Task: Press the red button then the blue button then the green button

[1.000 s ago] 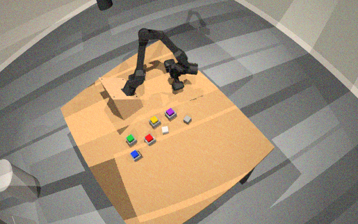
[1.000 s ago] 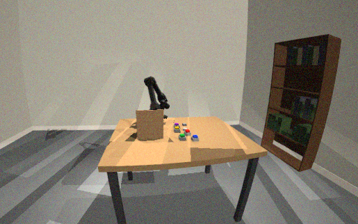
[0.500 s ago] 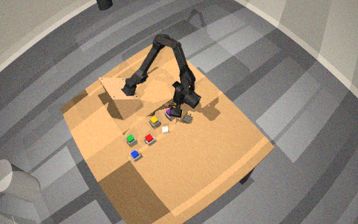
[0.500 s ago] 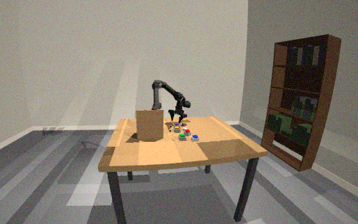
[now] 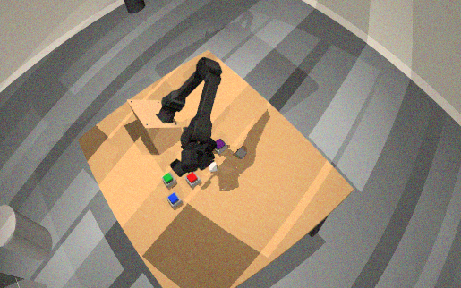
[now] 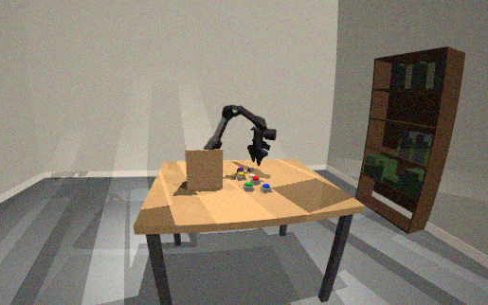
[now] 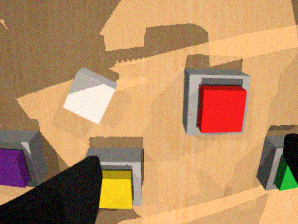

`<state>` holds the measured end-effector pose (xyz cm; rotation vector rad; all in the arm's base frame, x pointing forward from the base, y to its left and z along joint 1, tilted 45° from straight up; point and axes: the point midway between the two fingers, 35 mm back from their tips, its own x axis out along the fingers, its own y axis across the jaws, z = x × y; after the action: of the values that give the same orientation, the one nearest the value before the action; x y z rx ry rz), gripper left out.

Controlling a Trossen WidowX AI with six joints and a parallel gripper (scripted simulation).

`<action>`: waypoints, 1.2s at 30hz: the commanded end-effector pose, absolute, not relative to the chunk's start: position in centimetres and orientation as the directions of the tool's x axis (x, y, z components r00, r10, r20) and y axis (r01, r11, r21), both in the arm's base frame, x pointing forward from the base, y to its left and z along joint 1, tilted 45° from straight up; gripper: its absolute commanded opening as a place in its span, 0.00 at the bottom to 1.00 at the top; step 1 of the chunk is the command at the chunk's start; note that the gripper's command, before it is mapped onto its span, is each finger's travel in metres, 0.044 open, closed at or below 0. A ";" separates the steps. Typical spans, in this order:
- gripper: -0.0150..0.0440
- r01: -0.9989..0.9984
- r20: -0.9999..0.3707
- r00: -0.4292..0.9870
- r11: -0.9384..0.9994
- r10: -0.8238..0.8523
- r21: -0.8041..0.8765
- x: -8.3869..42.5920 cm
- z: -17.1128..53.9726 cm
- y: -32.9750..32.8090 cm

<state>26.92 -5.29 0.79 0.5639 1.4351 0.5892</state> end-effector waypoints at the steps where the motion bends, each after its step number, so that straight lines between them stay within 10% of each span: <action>1: 0.93 0.068 -0.717 0.091 0.714 0.691 0.697 25.7 -0.7 -8.9; 5: 0.93 0.068 -0.717 0.091 0.714 0.691 0.697 25.7 -0.7 -8.9; 20: 0.29 0.067 -0.715 0.091 0.712 0.693 0.699 26.2 -5.1 -4.5; 36: 0.29 0.067 -0.715 0.091 0.712 0.693 0.699 26.3 -5.7 -3.9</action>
<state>26.35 -4.33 -5.38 0.6679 1.4218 0.5219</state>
